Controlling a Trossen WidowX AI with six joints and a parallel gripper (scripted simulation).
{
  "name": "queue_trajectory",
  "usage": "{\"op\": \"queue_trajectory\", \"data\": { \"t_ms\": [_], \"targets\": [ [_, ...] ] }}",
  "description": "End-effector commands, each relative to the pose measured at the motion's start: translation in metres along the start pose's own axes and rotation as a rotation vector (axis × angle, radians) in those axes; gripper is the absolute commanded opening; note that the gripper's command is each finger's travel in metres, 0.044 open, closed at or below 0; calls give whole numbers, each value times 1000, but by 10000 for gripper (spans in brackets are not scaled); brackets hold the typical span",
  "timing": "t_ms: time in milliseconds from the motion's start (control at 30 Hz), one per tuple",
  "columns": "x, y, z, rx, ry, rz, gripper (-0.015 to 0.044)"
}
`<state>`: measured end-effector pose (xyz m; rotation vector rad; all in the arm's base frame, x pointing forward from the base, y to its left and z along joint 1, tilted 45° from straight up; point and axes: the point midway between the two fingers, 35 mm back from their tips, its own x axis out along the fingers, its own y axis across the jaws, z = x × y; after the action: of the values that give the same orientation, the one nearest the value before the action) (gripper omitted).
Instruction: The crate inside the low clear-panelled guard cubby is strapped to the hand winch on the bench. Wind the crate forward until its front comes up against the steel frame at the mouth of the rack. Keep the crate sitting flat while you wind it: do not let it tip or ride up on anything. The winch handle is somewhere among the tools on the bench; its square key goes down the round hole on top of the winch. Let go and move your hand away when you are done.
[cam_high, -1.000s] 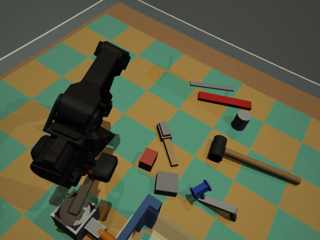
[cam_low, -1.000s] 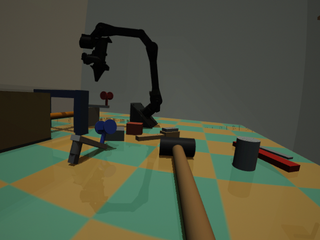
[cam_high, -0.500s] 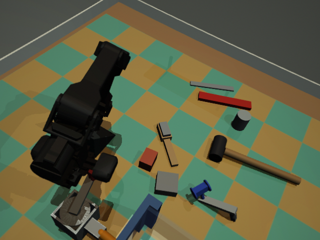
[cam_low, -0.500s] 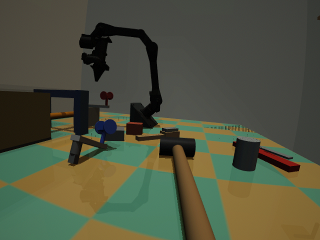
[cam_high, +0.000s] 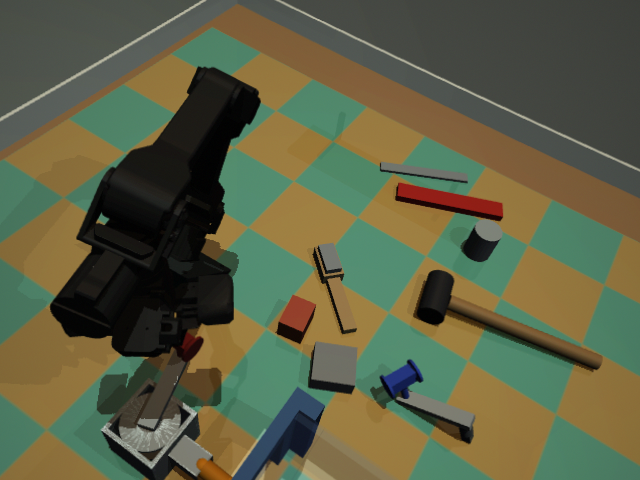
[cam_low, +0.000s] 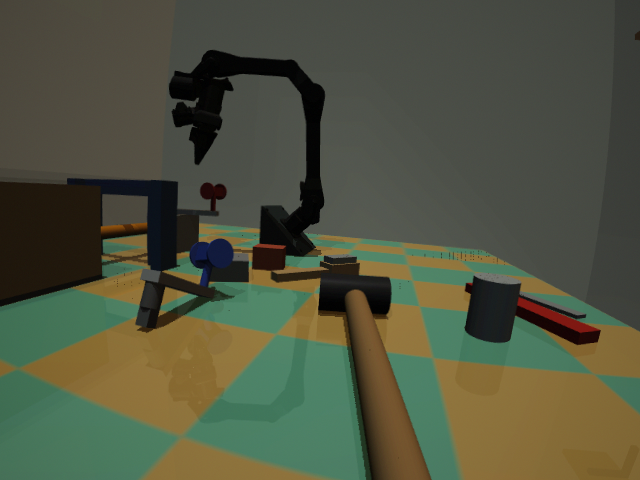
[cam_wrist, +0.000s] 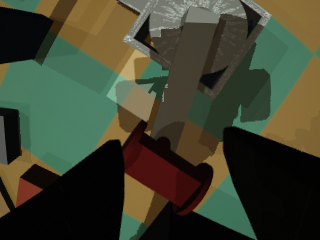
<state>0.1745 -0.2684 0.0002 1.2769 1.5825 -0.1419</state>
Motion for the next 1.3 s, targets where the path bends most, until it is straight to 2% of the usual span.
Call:
{"op": "queue_trajectory", "data": {
  "t_ms": [0, 133, 200, 733, 1267],
  "targets": [
    [7, 5, -21, -453, -99, 119, 289],
    [11, 11, -36, -787, -217, 164, 394],
    [11, 12, -38, -842, -239, 168, 440],
    [12, 12, -38, -842, -239, 168, 440],
    [36, 9, -39, -843, -239, 168, 440]
  ]
}}
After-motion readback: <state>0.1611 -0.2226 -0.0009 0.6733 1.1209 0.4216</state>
